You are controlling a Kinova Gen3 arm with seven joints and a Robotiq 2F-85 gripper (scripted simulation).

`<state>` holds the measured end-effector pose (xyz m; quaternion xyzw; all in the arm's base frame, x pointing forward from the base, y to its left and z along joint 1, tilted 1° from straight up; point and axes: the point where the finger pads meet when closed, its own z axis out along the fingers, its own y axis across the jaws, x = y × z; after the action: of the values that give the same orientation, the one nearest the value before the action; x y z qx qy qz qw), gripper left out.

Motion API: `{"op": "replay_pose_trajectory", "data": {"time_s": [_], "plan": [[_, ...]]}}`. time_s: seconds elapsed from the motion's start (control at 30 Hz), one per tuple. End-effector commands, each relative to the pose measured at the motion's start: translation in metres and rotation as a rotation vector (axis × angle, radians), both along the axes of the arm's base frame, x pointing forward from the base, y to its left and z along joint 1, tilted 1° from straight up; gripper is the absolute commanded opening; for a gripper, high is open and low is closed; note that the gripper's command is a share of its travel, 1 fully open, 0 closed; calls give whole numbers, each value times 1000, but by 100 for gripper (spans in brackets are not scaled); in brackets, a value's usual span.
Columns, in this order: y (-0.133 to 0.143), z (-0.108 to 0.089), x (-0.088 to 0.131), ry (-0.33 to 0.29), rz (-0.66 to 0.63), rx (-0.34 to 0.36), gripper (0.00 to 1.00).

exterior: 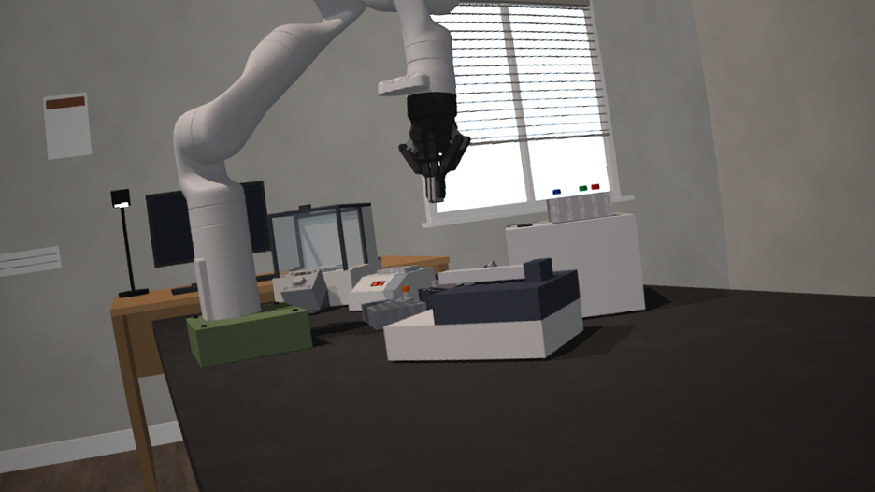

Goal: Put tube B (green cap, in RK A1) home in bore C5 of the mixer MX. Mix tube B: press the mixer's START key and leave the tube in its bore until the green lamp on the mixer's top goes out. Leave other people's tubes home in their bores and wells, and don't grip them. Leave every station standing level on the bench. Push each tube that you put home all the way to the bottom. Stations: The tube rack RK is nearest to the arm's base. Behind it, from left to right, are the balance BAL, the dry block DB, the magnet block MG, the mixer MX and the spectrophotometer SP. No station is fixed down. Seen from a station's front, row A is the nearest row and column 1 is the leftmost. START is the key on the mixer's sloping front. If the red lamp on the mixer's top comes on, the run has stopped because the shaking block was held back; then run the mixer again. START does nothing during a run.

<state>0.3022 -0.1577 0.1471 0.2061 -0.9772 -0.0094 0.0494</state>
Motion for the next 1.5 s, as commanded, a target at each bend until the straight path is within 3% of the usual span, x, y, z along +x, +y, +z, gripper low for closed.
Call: {"op": "replay_pose_trajectory", "data": {"time_s": [0.0, 0.23, 0.3, 0.47, 0.87, 1.47], "plan": [[-4, -8, 9, -26, 147, 9, 10], [-12, -22, 25, -64, 424, 21, 10], [-12, -22, 25, -64, 424, 21, 10], [-12, -22, 25, -89, 604, 29, 10], [-12, -25, 25, -89, 604, 29, 10], [-12, -46, 25, -89, 604, 29, 10]]}}
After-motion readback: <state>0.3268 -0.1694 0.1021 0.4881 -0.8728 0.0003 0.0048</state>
